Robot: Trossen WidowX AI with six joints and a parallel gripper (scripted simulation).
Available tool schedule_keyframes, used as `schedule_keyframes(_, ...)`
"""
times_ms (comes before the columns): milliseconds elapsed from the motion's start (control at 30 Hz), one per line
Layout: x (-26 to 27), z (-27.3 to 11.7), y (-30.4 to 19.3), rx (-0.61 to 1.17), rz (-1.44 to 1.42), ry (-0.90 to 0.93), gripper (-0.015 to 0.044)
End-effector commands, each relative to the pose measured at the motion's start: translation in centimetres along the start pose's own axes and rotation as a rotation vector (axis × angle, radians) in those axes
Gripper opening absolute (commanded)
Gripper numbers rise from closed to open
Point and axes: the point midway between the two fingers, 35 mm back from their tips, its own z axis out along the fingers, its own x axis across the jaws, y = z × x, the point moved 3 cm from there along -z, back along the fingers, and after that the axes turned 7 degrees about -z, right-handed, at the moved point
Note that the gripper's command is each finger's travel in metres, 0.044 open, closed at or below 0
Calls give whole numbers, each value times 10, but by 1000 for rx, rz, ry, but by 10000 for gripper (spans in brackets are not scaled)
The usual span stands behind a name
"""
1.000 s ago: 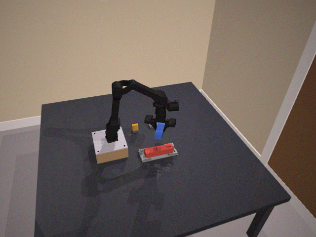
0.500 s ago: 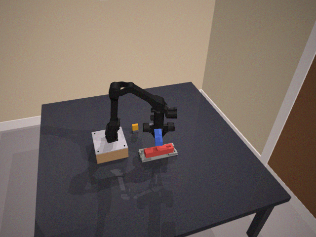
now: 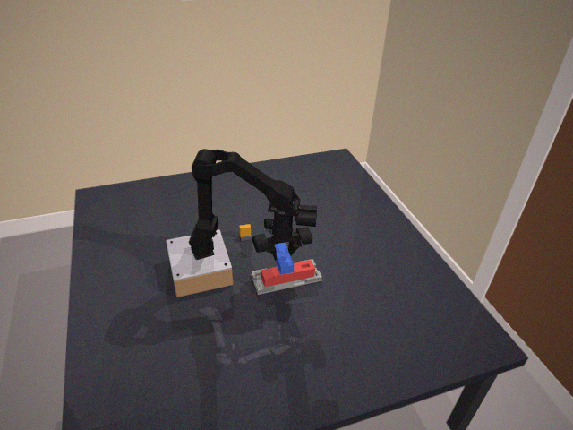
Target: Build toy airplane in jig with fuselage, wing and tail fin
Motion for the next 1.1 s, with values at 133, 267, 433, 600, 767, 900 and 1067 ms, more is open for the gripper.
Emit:
schedule_keyframes(133,2,0,0,-2,-21,-5,195)
schedule_keyframes(267,2,0,0,-2,-21,-5,195)
schedule_keyframes(433,2,0,0,-2,-21,-5,195)
schedule_keyframes(600,2,0,0,-2,-21,-5,195)
schedule_keyframes(767,1,6,-1,-2,-21,-5,195)
schedule_keyframes(900,1,12,-1,-2,-21,-5,195)
schedule_keyframes(1067,1,20,-1,-2,-21,-5,195)
